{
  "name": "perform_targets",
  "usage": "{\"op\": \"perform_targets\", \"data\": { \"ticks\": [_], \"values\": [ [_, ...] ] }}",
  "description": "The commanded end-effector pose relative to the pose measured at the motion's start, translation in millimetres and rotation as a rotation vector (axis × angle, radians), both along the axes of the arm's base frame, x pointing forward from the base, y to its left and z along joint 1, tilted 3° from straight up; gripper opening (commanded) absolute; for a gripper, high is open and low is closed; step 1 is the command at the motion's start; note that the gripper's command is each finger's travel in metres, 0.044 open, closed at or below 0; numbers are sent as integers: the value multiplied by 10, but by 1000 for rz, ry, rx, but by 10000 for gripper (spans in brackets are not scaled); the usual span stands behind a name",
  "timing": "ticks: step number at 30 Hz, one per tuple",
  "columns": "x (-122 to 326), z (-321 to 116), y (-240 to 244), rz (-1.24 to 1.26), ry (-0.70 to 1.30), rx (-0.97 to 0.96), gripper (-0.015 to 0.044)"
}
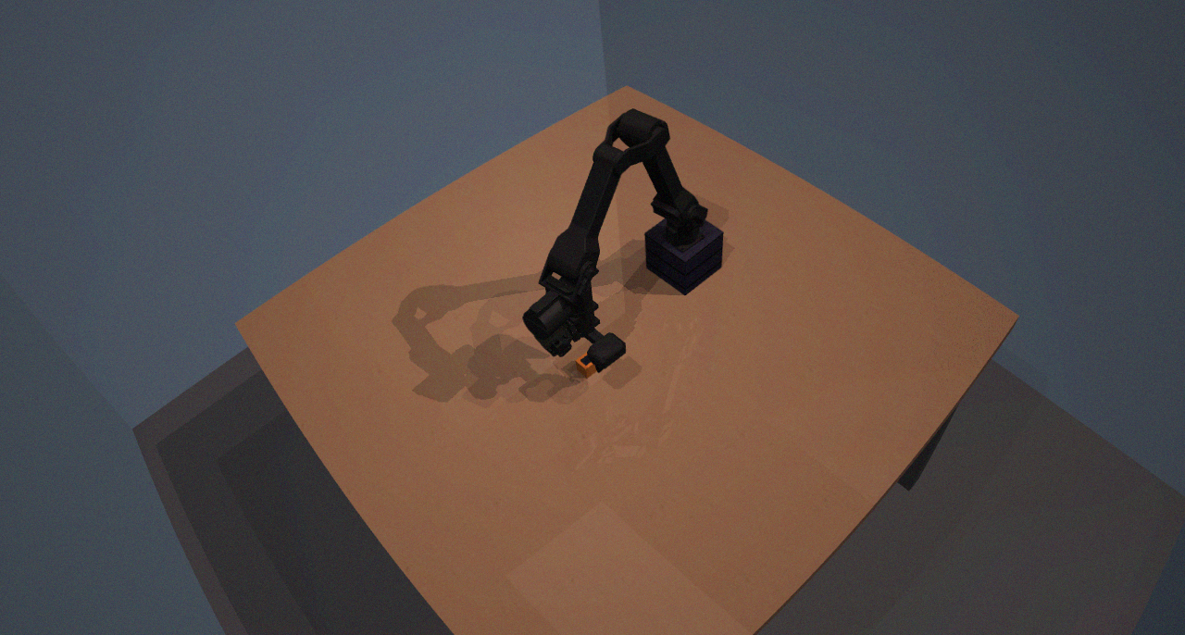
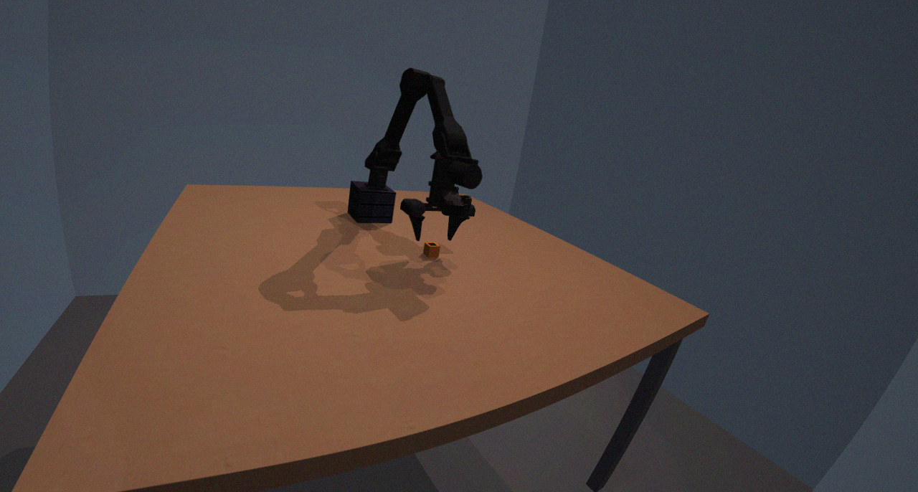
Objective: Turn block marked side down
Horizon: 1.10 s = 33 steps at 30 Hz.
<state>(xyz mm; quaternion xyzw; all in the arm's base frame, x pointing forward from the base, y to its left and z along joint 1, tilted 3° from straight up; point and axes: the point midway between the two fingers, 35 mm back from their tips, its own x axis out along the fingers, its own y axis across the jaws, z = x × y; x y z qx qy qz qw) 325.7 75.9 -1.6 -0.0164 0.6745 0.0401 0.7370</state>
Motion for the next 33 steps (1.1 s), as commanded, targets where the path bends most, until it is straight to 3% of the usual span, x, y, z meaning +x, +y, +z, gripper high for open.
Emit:
{"op": "perform_targets", "data": {
  "ticks": [1,15,27,33],
  "values": [
    [-31,-95,0,-4,13,0,440],
    [-23,-299,6,-4,14,0,440],
    [-23,-299,6,-4,14,0,125],
    [-23,-299,6,-4,14,0,85]
  ]
}}
